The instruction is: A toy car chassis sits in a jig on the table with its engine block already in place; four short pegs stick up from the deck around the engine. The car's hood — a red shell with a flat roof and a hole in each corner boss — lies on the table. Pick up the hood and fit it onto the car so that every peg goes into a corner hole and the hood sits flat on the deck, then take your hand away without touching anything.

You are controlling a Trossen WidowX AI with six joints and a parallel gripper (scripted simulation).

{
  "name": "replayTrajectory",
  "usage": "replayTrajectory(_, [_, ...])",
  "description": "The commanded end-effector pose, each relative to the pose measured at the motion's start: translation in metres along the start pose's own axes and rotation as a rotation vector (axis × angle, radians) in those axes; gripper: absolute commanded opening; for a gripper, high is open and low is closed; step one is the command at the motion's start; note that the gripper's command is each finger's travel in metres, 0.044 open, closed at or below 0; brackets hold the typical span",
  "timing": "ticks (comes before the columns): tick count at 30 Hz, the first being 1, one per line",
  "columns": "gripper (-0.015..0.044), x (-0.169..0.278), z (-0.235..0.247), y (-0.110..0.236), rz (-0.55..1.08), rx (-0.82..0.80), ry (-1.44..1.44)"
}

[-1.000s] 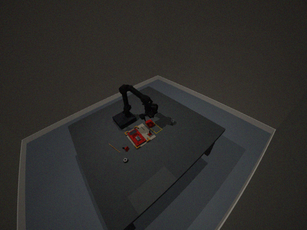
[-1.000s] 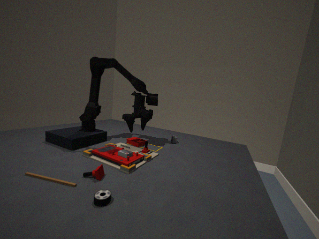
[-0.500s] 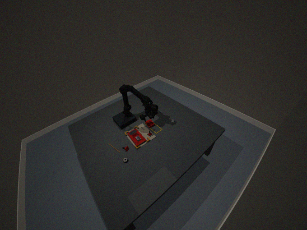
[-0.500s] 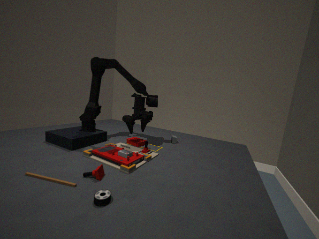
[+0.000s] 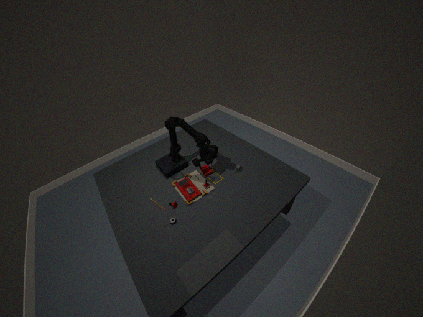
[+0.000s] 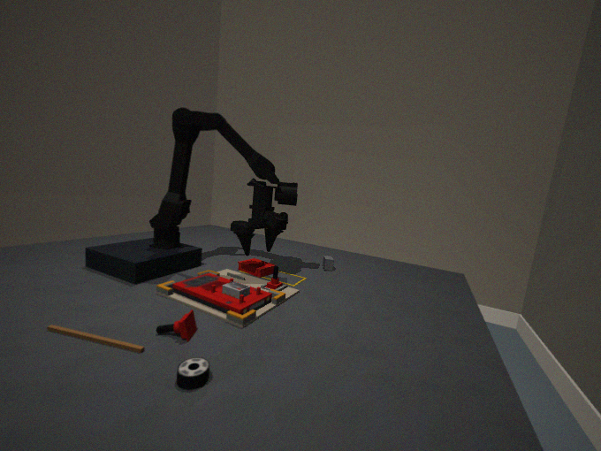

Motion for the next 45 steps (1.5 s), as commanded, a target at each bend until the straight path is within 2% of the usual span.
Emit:
replayTrajectory(1, [0.0440,0.000,0.000,-0.003,0.004,-0.004,0.004])
replayTrajectory(45, [0.0440,0.002,0.000,-0.028,0.005,-0.003,0.004])
Point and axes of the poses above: the point midway between the two fingers, 35 mm back from their tips, its own y axis back along the fingers, its own z axis across the jaws, x = y × z, the point moved 2 cm from there along y, back along the fingers, and after that the axes turned 7 degrees about -y, right-handed, at the moved point
